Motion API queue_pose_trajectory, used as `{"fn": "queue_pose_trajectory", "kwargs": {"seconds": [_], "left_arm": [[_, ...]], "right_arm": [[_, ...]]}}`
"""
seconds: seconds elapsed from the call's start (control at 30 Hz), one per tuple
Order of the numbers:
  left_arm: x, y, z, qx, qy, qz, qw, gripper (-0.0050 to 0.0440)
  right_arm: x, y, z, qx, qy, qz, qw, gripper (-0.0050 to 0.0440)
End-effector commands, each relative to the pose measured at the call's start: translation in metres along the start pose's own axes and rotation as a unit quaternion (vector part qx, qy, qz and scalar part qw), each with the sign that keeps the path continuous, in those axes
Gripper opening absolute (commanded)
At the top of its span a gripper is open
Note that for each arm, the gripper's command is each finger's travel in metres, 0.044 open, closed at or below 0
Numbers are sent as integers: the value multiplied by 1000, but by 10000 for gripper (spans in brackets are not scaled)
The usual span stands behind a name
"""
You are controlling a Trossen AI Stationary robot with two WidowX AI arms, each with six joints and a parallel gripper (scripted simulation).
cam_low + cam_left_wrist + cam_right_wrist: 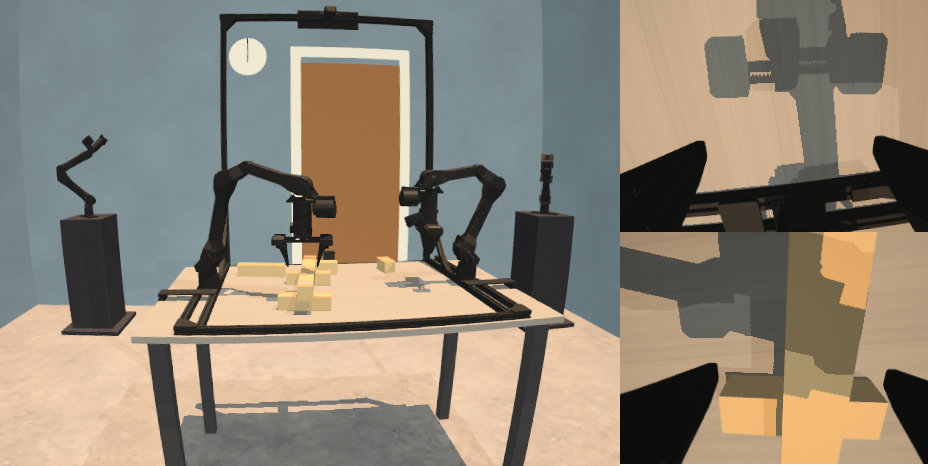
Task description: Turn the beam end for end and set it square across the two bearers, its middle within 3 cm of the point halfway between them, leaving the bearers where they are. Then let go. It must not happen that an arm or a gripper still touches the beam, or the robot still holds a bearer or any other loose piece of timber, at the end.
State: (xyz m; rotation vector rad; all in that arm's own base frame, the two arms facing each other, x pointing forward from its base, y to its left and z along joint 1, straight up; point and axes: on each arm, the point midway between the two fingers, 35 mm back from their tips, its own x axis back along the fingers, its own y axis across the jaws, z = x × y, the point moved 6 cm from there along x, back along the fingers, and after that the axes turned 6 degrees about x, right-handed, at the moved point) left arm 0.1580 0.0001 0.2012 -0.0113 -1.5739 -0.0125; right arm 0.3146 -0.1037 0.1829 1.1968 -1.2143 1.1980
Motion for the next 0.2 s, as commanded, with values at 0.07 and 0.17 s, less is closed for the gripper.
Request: {"fn": "queue_pose_trajectory", "kwargs": {"seconds": [0.07, 0.17], "left_arm": [[0, 0, 1, 1, 2, 0, 1000, 440], [0, 0, 1, 1, 2, 0, 1000, 440]], "right_arm": [[1, 0, 0, 1, -1, 0, 1000, 440], [1, 0, 0, 1, -1, 0, 1000, 440]]}}
